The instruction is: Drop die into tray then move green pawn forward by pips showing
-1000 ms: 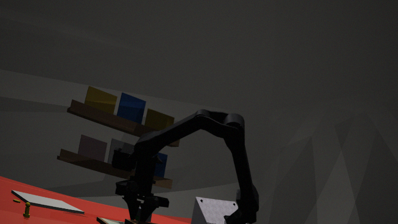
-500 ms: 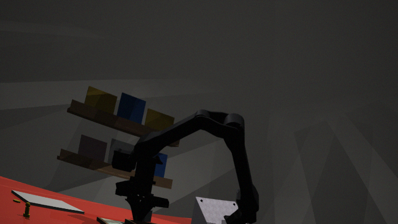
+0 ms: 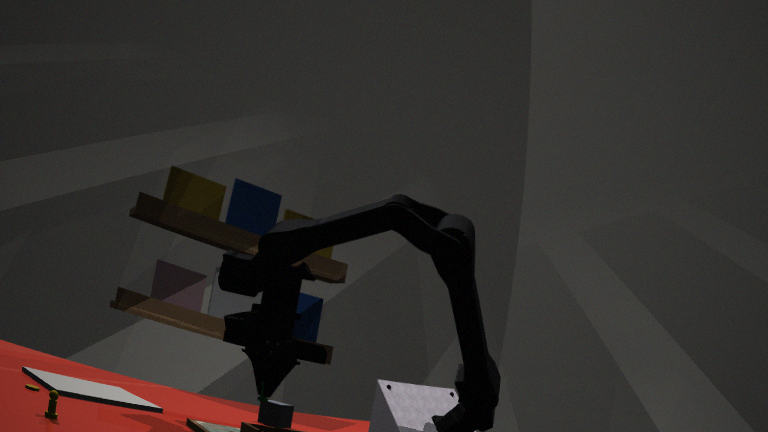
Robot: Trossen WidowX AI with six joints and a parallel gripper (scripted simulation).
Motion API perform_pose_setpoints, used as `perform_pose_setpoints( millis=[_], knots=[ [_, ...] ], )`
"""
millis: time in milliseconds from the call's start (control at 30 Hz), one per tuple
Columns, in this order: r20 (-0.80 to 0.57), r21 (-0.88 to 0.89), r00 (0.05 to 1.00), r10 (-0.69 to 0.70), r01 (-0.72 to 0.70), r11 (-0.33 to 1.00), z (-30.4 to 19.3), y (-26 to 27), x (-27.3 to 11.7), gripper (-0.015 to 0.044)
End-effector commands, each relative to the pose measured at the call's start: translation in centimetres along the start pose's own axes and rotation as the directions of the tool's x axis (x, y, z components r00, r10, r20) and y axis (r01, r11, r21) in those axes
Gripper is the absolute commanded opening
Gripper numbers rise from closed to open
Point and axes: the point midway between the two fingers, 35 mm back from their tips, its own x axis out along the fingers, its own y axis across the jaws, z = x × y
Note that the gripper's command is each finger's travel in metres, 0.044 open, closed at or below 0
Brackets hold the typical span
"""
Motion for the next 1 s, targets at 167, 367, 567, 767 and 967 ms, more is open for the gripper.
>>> perform_pose_setpoints(
  millis=[167,367,567,767,967],
  knots=[
    [-0.001,-0.003,1.0,-0.003,0.003,1.0,-0.4,0.0,-5.0,0.0],
    [-0.002,-0.003,1.0,-0.001,0.001,1.0,-0.7,0.2,-7.0,0.0],
    [-0.001,-0.003,1.0,-0.006,0.006,1.0,2.2,-0.8,-4.8,0.0],
    [0.001,-0.006,1.0,-0.005,0.005,1.0,6.0,-1.7,-1.5,0.0],
    [0.003,-0.008,1.0,0.001,0.0,1.0,8.1,-2.0,0.7,0.0]
  ],
)
